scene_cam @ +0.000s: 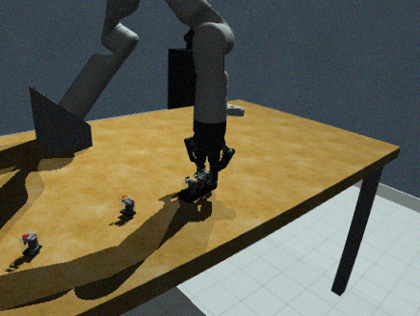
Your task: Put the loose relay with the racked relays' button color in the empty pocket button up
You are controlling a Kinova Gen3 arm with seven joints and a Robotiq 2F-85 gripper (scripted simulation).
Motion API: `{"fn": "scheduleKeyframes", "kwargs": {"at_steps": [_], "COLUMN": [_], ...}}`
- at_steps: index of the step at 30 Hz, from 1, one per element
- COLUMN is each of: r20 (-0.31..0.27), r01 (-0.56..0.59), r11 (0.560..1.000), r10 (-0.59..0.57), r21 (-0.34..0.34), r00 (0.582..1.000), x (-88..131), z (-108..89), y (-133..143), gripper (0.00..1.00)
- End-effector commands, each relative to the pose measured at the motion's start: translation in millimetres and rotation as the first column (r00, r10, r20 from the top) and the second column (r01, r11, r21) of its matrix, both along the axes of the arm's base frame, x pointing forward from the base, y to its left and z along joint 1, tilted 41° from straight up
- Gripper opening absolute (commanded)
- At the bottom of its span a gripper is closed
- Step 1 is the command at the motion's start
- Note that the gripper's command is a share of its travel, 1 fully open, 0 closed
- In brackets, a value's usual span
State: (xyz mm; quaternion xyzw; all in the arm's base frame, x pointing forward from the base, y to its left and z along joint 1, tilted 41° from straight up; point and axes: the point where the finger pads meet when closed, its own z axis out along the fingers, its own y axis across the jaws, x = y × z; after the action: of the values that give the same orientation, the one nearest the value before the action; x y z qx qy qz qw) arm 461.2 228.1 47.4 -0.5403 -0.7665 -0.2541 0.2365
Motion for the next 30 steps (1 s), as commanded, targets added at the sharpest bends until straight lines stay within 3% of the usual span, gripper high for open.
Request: {"fn": "scheduleKeyframes", "kwargs": {"at_steps": [1, 7, 8, 30], "r20": [0.001, 0.001, 0.001, 0.001], "r01": [0.001, 0.001, 0.001, 0.001], "r11": [1.0, 1.0, 1.0, 1.0], "r10": [-0.001, -0.001, -0.001, -0.001], "r21": [0.0, 0.0, 0.0, 0.0], "r00": [1.0, 1.0, 1.0, 1.0], "x": [0.7, 0.7, 0.7, 0.7], "z": [0.5, 0.5, 0.5, 0.5], "y": [-0.5, -0.5, -0.5, -0.5], "gripper": [0.0, 0.0, 0.53, 0.53]}}
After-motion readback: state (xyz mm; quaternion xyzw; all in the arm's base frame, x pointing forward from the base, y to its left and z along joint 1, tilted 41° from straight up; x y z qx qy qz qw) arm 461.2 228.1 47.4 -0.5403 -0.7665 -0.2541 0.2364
